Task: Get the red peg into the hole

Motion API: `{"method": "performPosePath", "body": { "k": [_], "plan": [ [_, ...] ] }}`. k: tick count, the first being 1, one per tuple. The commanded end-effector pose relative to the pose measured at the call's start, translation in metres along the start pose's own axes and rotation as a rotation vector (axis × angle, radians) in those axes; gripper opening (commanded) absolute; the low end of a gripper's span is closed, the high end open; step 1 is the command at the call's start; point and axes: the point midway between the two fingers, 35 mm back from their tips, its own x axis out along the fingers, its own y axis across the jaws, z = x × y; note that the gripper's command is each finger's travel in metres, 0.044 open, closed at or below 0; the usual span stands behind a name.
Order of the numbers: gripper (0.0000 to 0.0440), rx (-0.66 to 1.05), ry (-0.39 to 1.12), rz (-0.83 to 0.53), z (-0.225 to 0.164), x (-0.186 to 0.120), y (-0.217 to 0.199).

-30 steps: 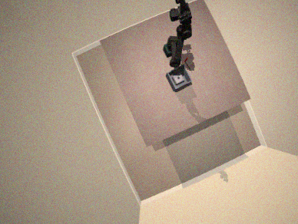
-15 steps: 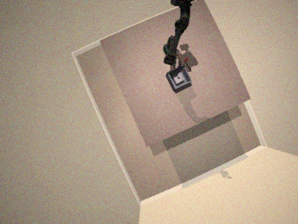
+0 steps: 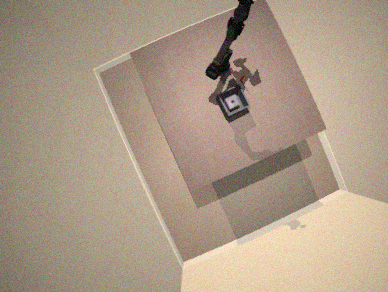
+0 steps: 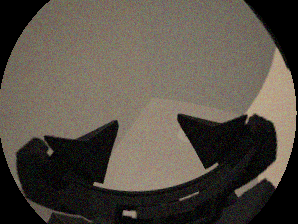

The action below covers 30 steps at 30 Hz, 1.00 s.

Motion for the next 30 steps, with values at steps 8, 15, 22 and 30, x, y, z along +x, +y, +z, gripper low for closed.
{"method": "performPosePath", "body": {
  "k": [8, 15, 22, 30],
  "plan": [
    [0.044, 0.19, 0.3, -0.011, -0.072, 0.001, 0.014],
    [0.044, 0.32, 0.496, -0.086, -0.119, -0.01, 0.013],
    [0.044, 0.444, 0.676, -0.201, -0.162, -0.03, 0.009],
    [0.044, 0.577, 0.858, -0.373, -0.204, -0.061, 0.0]
  ]
}}
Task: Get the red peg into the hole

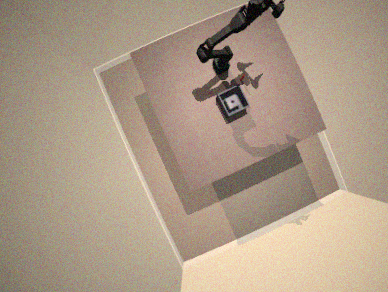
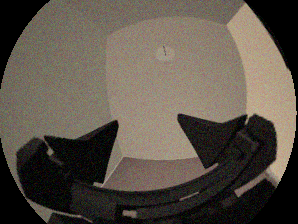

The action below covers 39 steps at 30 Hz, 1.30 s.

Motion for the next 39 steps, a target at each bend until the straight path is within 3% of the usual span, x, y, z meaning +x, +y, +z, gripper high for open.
{"method": "performPosePath", "body": {
  "k": [1, 18, 39],
  "plan": [
    [0.044, 0.068, 0.058, -0.062, -0.016, 0.003, -0.014],
    [0.044, 0.445, 0.285, -0.467, -0.089, -0.011, -0.094],
    [0.044, 0.908, 0.406, -1.03, -0.166, -0.08, -0.166]
  ]
}}
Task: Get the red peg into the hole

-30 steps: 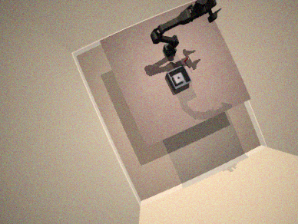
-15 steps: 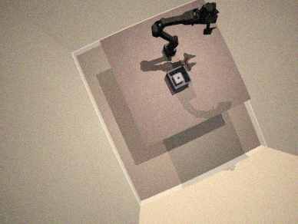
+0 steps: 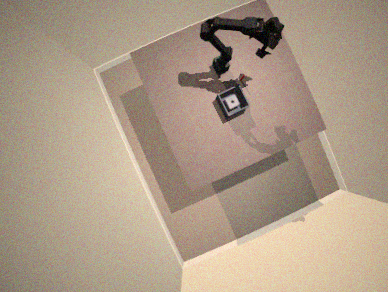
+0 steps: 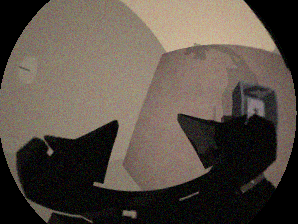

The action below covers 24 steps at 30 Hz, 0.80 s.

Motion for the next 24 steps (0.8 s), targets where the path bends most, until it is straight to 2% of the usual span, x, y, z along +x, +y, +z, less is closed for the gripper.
{"method": "performPosePath", "body": {
  "k": [1, 24],
  "plan": [
    [0.044, 0.076, 0.012, -0.073, 0.0, 0.004, -0.017],
    [0.044, 0.643, 0.105, -0.636, -0.027, 0.007, -0.135]
  ]
}}
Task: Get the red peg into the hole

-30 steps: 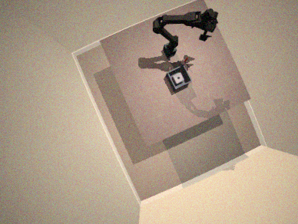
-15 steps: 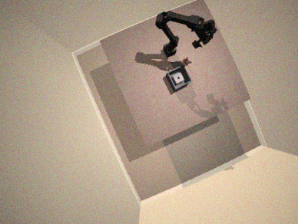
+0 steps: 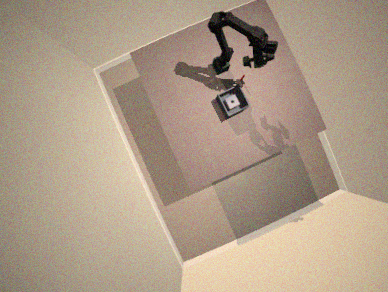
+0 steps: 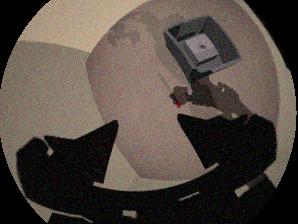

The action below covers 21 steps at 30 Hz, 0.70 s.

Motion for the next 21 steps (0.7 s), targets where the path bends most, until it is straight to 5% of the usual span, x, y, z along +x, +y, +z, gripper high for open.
{"method": "performPosePath", "body": {
  "k": [1, 21],
  "plan": [
    [0.044, 0.072, 0.009, -0.076, 0.002, 0.007, -0.013],
    [0.044, 0.366, 0.092, -0.476, 0.002, 0.052, -0.064]
  ]
}}
